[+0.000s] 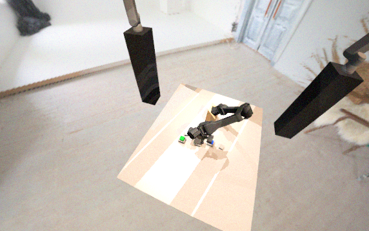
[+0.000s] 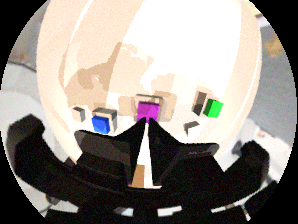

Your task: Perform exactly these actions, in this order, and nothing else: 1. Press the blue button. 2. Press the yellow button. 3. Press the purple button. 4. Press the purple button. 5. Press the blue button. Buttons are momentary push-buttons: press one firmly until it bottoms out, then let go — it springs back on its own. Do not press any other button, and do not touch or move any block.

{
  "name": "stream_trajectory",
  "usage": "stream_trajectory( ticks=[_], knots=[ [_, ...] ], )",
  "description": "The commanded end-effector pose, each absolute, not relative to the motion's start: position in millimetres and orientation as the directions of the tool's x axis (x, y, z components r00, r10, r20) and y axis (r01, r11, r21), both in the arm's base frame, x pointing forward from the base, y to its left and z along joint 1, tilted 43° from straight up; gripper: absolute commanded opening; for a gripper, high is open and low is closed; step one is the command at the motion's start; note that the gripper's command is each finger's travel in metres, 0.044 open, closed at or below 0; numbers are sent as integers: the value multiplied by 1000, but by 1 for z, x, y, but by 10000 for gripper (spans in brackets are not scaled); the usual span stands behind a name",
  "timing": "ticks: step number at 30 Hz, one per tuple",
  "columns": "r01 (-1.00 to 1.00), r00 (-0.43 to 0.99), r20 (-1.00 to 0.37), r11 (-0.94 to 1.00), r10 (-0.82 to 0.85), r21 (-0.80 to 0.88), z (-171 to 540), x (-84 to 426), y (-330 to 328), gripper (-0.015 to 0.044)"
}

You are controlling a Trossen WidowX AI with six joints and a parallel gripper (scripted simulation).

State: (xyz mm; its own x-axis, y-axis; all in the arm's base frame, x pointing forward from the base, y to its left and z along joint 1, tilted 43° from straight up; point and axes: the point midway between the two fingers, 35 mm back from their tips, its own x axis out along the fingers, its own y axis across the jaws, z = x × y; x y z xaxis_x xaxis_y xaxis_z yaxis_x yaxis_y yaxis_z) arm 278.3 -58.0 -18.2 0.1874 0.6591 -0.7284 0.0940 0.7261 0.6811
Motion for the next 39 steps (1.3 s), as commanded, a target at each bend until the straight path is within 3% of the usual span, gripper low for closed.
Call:
stream_trajectory(
  ticks=[1,12,21,39],
  knots=[
    [86,190,-732,732,654,676,-9,278,-66,20],
    [88,189,-734,733,652,674,37,265,-105,20],
    [89,187,-731,730,656,678,93,236,-34,20],
    [88,189,-729,728,658,680,47,247,10,20]
  ],
)
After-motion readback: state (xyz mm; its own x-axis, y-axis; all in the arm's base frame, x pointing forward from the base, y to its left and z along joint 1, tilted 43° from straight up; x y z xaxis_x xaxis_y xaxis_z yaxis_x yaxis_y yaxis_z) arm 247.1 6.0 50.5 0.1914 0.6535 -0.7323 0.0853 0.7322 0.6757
